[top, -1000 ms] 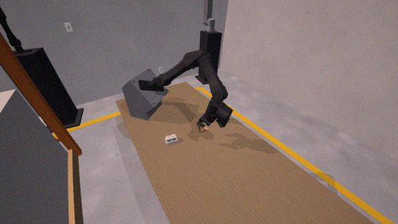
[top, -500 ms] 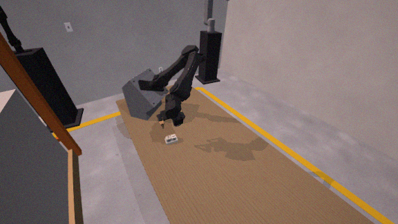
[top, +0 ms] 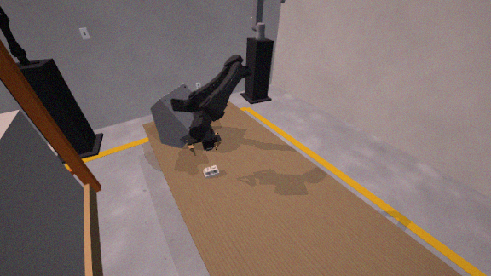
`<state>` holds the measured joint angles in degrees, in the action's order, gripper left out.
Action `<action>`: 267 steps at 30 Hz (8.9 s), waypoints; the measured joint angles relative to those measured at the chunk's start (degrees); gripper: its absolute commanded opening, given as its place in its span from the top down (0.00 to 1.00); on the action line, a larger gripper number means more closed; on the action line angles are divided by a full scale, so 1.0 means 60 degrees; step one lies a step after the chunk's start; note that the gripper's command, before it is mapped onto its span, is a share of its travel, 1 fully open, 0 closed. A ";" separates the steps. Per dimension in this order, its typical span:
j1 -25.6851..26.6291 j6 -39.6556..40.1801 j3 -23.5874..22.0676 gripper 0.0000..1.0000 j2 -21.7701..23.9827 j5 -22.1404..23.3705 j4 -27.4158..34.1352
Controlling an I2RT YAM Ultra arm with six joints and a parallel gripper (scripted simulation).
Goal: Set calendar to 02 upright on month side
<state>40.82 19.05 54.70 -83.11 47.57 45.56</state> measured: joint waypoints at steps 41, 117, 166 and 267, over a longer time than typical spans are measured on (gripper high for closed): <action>-0.0991 0.7919 -0.0605 0.00 -0.0481 -0.0321 -0.2004; -0.1716 1.2630 -0.1035 0.55 -0.0900 -0.0608 -0.3672; -0.2630 1.1486 -0.1319 0.55 -0.1872 -0.1045 -0.5730; -0.2634 1.1482 -0.1381 0.55 -0.1872 -0.1045 -0.5756</action>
<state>25.02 87.94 46.41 -94.35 41.30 11.03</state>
